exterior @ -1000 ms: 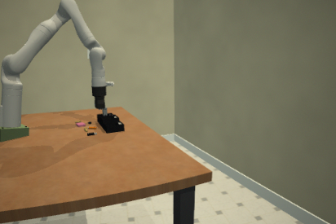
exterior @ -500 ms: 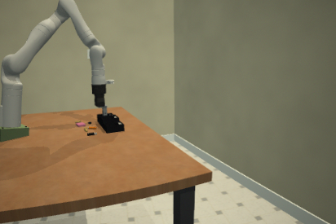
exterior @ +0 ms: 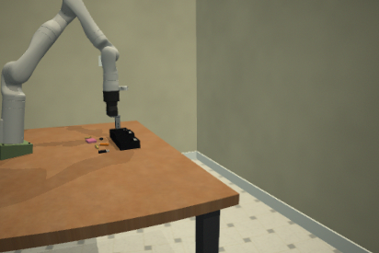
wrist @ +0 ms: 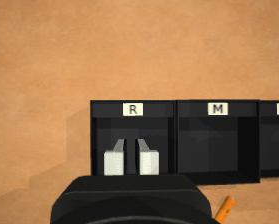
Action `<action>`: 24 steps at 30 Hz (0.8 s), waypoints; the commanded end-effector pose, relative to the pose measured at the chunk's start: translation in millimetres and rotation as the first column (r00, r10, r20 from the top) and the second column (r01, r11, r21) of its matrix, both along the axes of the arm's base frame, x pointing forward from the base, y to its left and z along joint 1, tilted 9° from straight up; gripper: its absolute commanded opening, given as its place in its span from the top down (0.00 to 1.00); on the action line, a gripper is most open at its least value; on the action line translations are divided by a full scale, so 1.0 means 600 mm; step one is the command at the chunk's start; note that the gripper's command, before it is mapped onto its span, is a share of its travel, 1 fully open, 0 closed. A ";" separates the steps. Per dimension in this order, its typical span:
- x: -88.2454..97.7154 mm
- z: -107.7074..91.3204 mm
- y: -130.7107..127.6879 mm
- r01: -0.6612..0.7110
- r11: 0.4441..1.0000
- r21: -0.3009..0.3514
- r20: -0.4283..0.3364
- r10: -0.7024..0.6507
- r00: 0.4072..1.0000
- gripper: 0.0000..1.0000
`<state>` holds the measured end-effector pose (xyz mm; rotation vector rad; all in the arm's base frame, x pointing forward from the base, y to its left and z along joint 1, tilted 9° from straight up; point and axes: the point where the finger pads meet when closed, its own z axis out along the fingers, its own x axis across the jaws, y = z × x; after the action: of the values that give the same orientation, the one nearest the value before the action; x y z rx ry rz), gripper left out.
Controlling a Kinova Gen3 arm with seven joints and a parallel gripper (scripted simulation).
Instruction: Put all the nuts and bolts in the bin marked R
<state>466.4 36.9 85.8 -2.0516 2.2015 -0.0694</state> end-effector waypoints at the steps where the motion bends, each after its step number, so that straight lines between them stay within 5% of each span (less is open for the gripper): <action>1: 0.004 0.012 0.006 -0.005 1.000 0.005 0.011 0.005 1.000 0.69; 7: -0.001 0.048 0.004 -0.005 1.000 0.005 0.011 0.005 1.000 0.69; 14: -0.001 0.048 0.004 -0.005 1.000 0.005 0.011 0.005 1.000 0.69; 24: -0.016 0.158 -0.003 -0.005 1.000 0.005 0.011 0.005 1.000 0.69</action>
<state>451.0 24.7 154.7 -2.0551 2.2325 -0.0620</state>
